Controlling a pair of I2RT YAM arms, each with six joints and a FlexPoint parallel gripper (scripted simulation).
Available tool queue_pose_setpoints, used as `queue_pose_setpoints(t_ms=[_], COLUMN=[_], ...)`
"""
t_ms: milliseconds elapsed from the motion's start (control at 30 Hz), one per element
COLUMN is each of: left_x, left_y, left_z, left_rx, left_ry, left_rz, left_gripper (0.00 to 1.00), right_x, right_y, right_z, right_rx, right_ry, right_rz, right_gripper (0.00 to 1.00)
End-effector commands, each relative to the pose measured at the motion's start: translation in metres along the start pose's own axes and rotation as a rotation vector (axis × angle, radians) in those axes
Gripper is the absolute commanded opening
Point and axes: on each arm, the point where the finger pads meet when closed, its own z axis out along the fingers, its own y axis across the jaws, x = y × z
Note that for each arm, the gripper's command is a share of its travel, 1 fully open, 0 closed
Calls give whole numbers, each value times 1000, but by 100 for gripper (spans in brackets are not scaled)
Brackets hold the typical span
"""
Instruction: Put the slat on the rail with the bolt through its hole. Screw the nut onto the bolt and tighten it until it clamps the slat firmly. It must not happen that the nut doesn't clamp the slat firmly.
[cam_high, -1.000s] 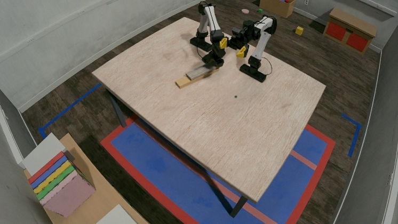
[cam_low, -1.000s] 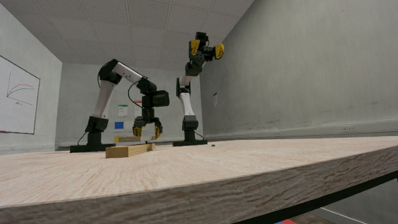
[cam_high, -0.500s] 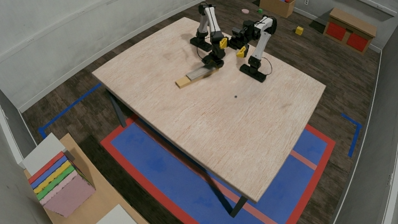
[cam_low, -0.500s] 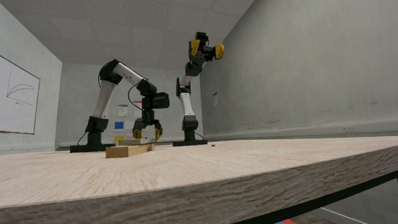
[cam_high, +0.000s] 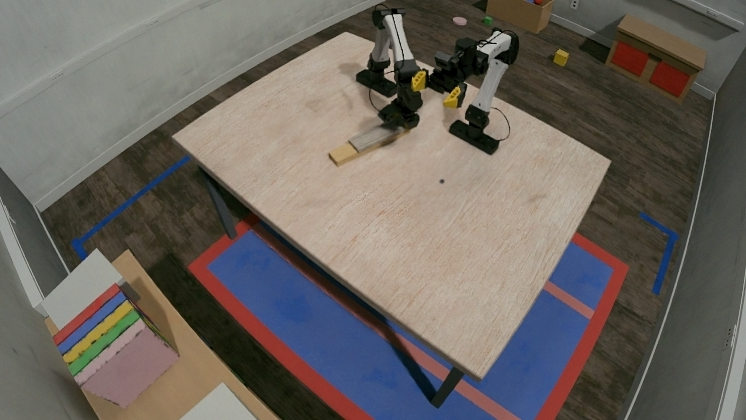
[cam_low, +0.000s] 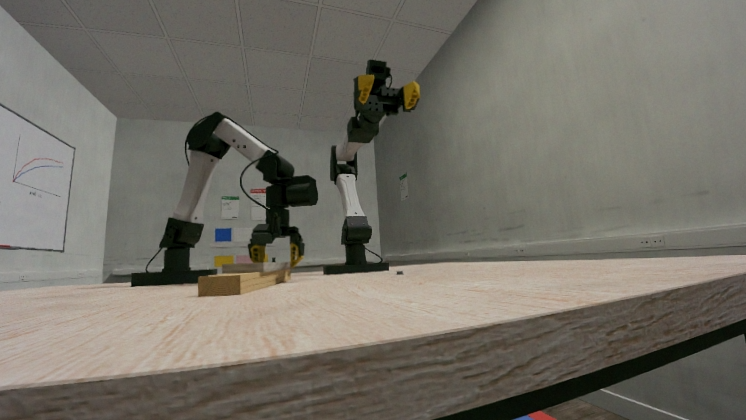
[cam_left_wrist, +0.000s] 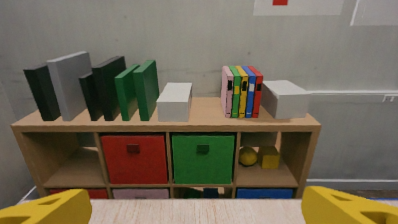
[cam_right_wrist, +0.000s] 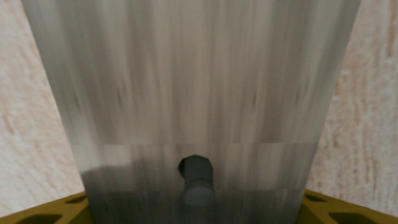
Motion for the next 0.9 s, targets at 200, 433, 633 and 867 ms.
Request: queue_pose_setpoints(t_ms=[200,433,633,867], left_x=[-6,-6,-6,-6], left_y=[-1,-1,-1,-1], left_z=[-2,-2,-2,-2], left_rx=[6,6,6,6], left_ry=[-16,-16,-16,-16], left_rz=[5,5,5,5], left_gripper=[100,100,100,100], right_x=[-5,-5,-5,-2], right_y=[3,7,7,4], right_z=[7,-2,-2,-4], right_rx=[-11,-30,-30,-20], right_ry=[-9,-15,-15,-7], right_rz=[-2,1,1,2], right_gripper=[67,67,67,79])
